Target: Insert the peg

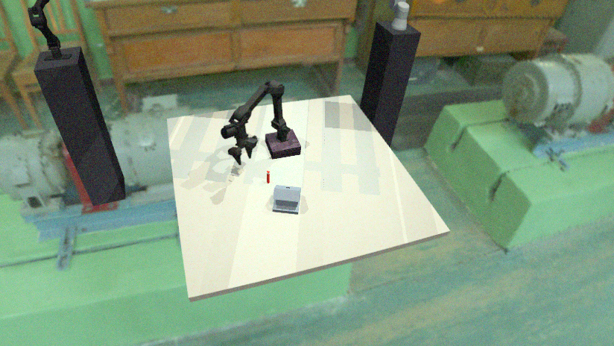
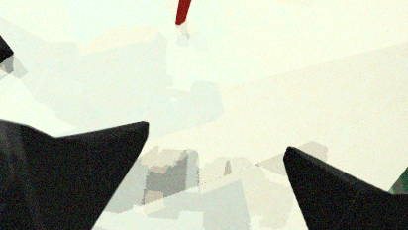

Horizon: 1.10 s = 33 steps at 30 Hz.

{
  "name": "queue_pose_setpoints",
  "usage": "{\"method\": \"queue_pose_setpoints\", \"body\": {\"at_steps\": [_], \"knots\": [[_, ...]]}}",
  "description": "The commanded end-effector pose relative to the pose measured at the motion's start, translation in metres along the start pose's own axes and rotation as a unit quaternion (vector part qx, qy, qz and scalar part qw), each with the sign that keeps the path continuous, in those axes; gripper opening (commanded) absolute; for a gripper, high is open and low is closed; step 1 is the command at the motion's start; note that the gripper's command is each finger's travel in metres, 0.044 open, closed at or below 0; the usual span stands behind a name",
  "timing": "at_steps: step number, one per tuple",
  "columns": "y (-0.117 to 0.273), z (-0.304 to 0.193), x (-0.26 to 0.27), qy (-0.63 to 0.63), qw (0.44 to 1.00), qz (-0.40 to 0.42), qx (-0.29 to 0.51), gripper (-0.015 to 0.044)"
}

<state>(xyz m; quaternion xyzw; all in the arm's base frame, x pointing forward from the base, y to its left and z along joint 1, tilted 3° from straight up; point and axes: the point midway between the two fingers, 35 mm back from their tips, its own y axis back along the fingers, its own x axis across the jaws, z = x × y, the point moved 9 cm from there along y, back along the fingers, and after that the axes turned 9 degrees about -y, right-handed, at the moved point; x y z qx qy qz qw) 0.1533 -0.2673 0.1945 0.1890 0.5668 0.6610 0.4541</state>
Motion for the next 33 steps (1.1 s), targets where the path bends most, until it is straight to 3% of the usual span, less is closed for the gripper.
{"method": "queue_pose_setpoints", "body": {"at_steps": [1,33], "knots": [[-0.004,0.012,-0.002,-0.002,1.000,0.011,0.009,0.0440],[-0.042,0.112,0.016,0.000,0.990,0.095,0.105,0.0440]]}}
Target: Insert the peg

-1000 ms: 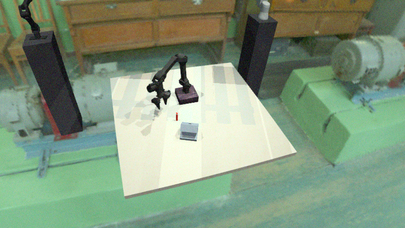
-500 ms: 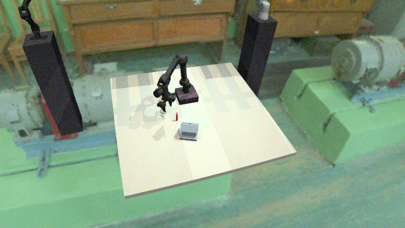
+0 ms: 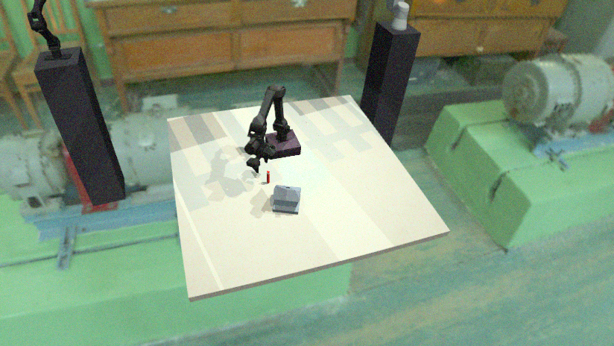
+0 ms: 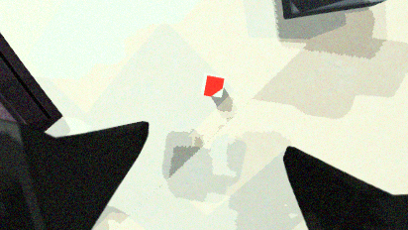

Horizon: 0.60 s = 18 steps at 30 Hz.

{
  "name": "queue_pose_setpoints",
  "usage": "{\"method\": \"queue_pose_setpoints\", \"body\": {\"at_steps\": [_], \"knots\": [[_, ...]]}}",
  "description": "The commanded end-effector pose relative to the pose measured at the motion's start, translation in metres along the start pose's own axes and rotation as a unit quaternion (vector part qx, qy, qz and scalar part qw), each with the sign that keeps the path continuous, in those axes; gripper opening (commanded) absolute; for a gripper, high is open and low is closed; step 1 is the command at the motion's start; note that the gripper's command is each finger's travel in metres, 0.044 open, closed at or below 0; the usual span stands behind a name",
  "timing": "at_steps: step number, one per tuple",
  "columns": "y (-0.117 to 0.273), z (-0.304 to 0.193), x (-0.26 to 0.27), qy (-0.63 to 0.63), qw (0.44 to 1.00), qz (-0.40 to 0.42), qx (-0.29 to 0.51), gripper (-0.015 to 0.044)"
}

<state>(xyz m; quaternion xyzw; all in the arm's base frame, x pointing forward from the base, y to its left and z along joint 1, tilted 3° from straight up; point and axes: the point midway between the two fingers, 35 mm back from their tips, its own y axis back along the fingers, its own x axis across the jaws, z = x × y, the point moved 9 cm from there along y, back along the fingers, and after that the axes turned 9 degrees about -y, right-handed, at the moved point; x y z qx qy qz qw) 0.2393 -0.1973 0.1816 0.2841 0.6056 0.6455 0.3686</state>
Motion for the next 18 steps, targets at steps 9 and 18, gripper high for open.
{"method": "queue_pose_setpoints", "body": {"at_steps": [9,18], "knots": [[-0.003,0.039,0.009,-0.005,0.999,0.005,0.048,0.0440],[-0.008,0.046,0.011,-0.005,0.998,0.006,0.058,0.0440]]}}
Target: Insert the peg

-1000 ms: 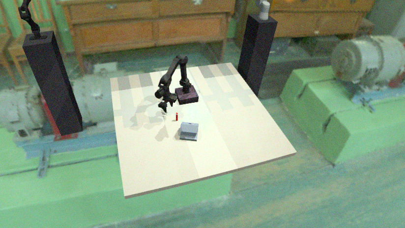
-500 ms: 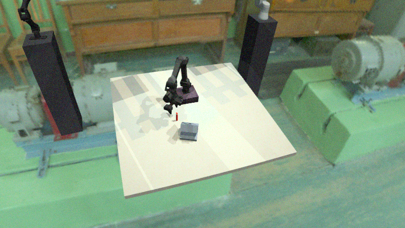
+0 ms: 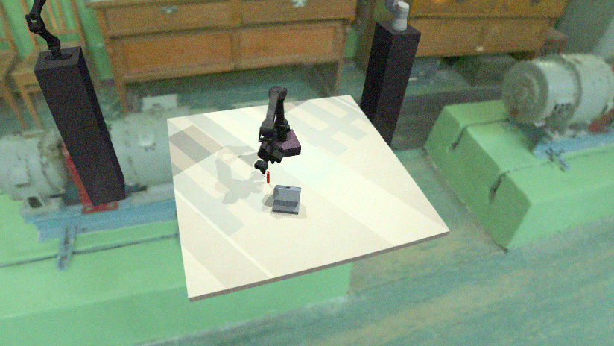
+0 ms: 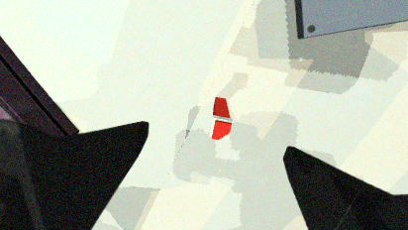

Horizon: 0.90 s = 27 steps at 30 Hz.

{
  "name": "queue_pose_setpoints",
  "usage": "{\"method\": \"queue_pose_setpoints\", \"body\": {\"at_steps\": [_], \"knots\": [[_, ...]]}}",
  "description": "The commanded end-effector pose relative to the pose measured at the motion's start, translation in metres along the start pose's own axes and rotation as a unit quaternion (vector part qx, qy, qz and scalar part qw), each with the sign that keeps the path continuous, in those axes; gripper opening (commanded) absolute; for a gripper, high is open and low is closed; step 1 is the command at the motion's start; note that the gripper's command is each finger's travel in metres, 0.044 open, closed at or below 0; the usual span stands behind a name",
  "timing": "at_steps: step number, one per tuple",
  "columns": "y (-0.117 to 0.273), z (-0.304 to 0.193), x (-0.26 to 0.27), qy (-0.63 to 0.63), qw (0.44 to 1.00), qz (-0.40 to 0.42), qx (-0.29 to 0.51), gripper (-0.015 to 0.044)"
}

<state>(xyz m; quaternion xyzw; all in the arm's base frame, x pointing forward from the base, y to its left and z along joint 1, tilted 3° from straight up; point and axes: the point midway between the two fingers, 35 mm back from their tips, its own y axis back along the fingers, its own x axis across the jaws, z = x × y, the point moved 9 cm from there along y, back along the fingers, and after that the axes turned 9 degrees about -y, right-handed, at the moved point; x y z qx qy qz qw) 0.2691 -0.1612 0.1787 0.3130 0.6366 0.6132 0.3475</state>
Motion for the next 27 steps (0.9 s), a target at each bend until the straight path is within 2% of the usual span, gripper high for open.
{"method": "queue_pose_setpoints", "body": {"at_steps": [1,27], "knots": [[-0.002,0.001,-0.002,-0.002,1.000,-0.005,0.002,0.0440],[-0.045,0.001,-0.003,-0.002,1.000,-0.005,0.002,0.0440]]}}
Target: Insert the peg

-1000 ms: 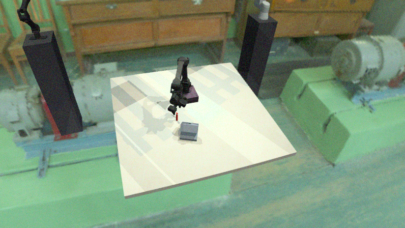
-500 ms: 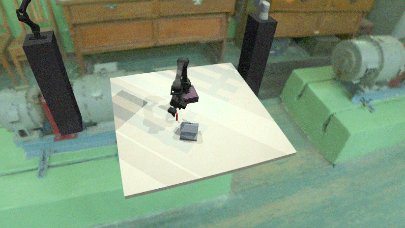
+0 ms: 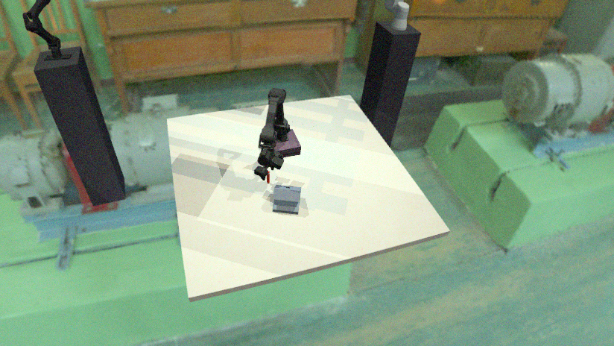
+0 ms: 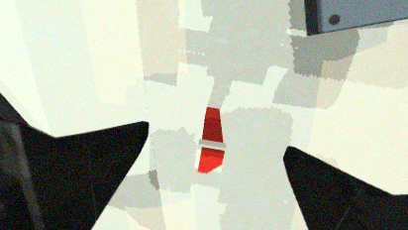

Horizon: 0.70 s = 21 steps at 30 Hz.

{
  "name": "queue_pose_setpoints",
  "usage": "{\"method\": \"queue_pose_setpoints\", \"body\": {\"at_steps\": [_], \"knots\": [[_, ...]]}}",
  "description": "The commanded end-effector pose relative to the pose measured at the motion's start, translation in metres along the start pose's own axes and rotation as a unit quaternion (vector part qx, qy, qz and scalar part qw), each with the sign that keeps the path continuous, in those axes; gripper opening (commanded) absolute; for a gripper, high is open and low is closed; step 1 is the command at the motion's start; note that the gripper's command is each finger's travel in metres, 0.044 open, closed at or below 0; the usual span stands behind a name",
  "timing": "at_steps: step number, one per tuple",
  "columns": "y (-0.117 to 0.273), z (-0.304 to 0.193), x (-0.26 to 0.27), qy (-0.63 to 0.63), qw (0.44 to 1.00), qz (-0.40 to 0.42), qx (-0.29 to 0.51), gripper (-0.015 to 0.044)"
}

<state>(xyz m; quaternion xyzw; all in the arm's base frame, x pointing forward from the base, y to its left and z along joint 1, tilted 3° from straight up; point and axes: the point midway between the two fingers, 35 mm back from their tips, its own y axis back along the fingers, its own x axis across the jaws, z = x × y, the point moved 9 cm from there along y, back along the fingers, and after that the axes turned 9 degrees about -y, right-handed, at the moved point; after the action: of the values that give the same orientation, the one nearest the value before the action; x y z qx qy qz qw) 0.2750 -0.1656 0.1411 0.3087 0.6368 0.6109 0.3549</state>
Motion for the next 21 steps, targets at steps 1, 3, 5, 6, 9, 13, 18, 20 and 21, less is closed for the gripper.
{"method": "queue_pose_setpoints", "body": {"at_steps": [1,3,5,6,9,13,18,20,21], "knots": [[-0.009,-0.001,0.002,0.001,1.000,0.003,0.004,0.0440],[-0.012,-0.002,0.002,0.001,1.000,0.003,0.004,0.0440],[-0.015,-0.002,0.003,0.001,1.000,0.003,0.004,0.0440],[-0.017,-0.002,0.003,0.001,1.000,0.003,0.004,0.0440],[-0.021,-0.002,0.003,0.001,1.000,0.003,0.004,0.0440],[-0.022,-0.002,0.003,0.001,1.000,0.003,0.004,0.0440],[-0.019,-0.001,0.002,-0.001,1.000,0.002,0.001,0.0335],[-0.019,-0.001,0.002,-0.001,1.000,0.002,0.001,0.0282],[-0.019,-0.001,0.002,-0.001,1.000,0.002,0.001,0.0256]]}}
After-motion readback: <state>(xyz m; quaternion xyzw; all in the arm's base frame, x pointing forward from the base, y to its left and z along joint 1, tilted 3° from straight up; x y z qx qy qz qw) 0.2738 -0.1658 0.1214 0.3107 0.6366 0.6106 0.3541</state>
